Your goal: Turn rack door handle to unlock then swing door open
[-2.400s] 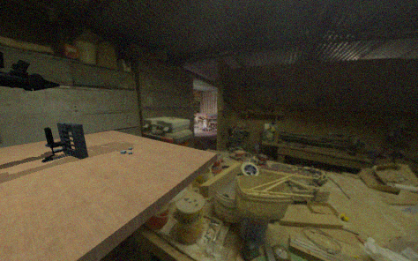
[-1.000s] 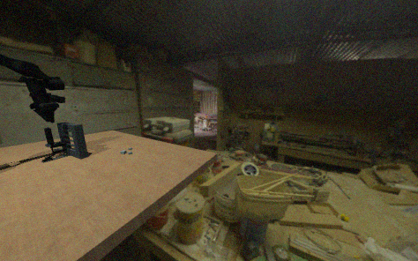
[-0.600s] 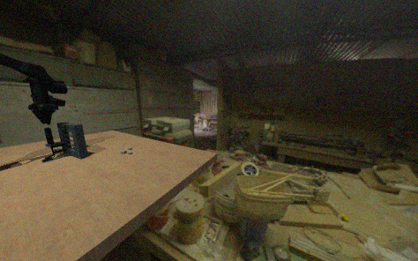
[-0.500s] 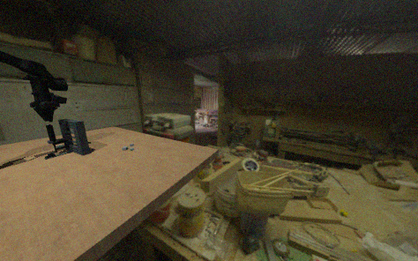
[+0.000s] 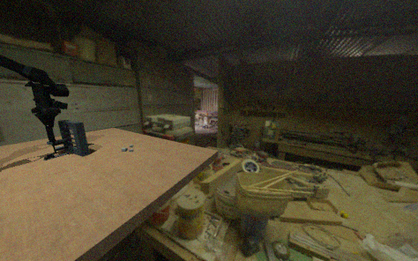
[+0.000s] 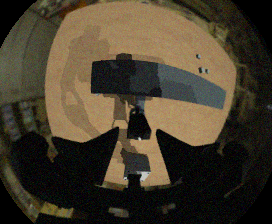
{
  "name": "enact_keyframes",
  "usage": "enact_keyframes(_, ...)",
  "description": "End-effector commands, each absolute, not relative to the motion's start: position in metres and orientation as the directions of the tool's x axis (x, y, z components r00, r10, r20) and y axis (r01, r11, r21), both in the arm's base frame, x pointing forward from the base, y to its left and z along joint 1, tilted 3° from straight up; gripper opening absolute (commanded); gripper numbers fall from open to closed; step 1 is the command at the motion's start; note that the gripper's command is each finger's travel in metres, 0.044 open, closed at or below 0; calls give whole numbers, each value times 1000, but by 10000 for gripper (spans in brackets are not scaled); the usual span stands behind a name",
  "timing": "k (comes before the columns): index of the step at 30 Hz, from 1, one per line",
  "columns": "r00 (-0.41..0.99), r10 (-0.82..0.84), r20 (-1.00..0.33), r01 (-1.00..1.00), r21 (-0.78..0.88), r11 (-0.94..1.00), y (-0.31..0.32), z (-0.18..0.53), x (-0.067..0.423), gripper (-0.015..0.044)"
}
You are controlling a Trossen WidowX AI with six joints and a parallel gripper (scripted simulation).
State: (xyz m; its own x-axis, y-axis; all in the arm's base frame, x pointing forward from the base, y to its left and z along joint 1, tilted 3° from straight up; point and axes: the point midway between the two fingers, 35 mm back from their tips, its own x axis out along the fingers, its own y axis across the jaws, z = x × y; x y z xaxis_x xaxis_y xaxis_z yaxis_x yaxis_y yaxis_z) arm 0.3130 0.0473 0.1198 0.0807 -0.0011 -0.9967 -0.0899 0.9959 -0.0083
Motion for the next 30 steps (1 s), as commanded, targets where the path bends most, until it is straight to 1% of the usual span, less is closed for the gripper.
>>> enact_keyframes(1, 72, -9, -997, -87, -15, 996, 46, 111, 312, 291)
enact_keyframes(22, 72, -9, -997, -87, -15, 996, 45, 80, 312, 291)
enact_keyframes(28, 72, -9, -997, -87, -15, 996, 45, 80, 312, 133)
enact_keyframes(30, 72, -9, -997, -87, -15, 996, 45, 80, 312, 120)
